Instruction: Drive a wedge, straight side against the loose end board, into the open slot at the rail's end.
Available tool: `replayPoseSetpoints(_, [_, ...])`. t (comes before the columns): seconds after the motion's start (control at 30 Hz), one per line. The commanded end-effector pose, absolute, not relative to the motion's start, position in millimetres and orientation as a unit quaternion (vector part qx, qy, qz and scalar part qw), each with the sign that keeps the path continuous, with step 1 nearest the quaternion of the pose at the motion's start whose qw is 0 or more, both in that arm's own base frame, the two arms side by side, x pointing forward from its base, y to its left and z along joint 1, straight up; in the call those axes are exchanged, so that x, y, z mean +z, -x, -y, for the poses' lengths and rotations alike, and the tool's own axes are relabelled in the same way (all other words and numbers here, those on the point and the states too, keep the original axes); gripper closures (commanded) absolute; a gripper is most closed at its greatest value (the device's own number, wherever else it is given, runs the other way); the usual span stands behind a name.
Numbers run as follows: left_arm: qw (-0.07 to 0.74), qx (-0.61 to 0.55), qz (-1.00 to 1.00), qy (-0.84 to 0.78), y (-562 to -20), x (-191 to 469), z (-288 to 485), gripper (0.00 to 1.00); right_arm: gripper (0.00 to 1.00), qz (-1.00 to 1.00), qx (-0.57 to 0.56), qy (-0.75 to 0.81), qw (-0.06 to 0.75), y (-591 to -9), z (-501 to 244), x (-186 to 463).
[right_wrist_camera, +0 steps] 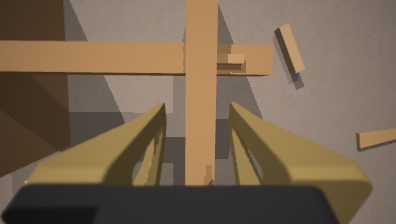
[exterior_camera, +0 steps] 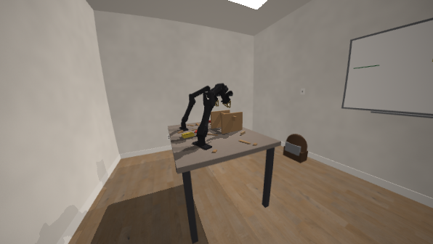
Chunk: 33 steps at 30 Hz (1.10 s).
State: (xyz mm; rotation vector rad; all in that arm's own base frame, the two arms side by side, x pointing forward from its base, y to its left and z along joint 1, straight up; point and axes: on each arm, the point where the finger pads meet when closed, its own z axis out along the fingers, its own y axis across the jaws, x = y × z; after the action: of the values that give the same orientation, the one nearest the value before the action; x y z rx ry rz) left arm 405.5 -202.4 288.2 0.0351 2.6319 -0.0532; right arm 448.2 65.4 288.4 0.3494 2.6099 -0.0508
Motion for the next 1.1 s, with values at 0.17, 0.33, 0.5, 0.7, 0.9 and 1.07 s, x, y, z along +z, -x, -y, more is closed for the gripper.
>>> replayPoseSetpoints(0.17, [0.33, -0.06, -0.942, -0.008, -424, 324, 189, 0.6, 0.61, -0.932, 0.013, -0.117, 0.343, -461, -60, 328])
replayPoseSetpoints(0.33, [0.392, -0.08, -0.917, -0.007, -439, 346, 170, 0.6, 0.61, -0.908, 0.03, -0.1, 0.407, -467, -54, 351])
replayPoseSetpoints(0.5, [0.487, -0.102, -0.867, -0.004, -456, 399, 145, 0.6, 0.61, -0.866, 0.045, -0.081, 0.492, -476, -46, 399])
replayPoseSetpoints(0.7, [0.578, -0.111, -0.808, 0.0, -441, 456, 115, 0.6, 0.61, -0.807, 0.054, -0.068, 0.584, -452, -36, 466])
replayPoseSetpoints(0.9, [0.69, -0.097, -0.717, 0.002, -411, 534, 72, 0.6, 0.61, -0.723, 0.052, -0.052, 0.686, -405, -22, 569])
replayPoseSetpoints(1.07, [0.768, -0.072, -0.636, 0.004, -355, 615, 37, 0.6, 0.61, -0.642, 0.036, -0.027, 0.766, -367, -12, 620])
